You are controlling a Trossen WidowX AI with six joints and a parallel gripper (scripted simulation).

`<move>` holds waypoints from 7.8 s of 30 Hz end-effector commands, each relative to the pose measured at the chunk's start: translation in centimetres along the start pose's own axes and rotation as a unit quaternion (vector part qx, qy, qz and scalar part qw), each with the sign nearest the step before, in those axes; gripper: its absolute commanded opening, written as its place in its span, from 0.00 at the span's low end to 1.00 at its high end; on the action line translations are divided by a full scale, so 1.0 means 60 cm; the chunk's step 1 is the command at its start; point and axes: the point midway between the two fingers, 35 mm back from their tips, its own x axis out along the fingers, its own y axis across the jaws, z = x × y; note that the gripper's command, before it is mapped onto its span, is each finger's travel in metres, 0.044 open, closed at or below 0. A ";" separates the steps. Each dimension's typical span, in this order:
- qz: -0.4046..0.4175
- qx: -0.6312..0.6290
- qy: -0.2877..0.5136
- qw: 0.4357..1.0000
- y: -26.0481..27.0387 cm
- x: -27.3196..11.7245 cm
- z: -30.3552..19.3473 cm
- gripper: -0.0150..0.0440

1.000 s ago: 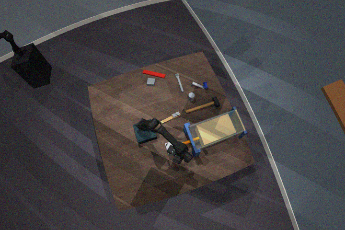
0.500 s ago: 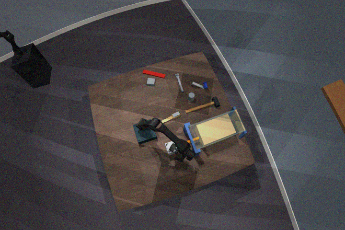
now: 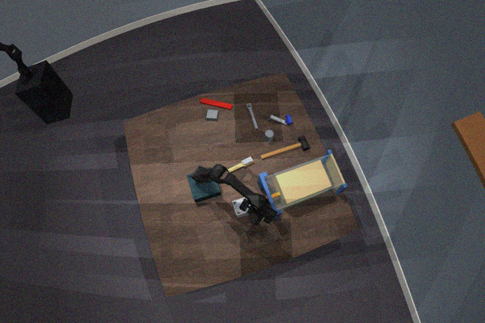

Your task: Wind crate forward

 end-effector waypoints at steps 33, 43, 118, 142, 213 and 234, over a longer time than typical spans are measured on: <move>-0.003 -0.015 0.023 1.000 -0.022 -0.002 -0.104 0.25; -0.003 -0.015 0.023 1.000 -0.034 -0.003 -0.121 0.25; -0.006 -0.015 0.025 1.000 -0.164 -0.005 -0.188 0.25; -0.008 -0.015 0.025 1.000 -0.211 -0.004 -0.181 0.25; -0.010 -0.015 0.022 1.000 -0.318 -0.001 -0.091 0.25; -0.011 -0.015 0.021 1.000 -0.330 0.001 -0.050 0.25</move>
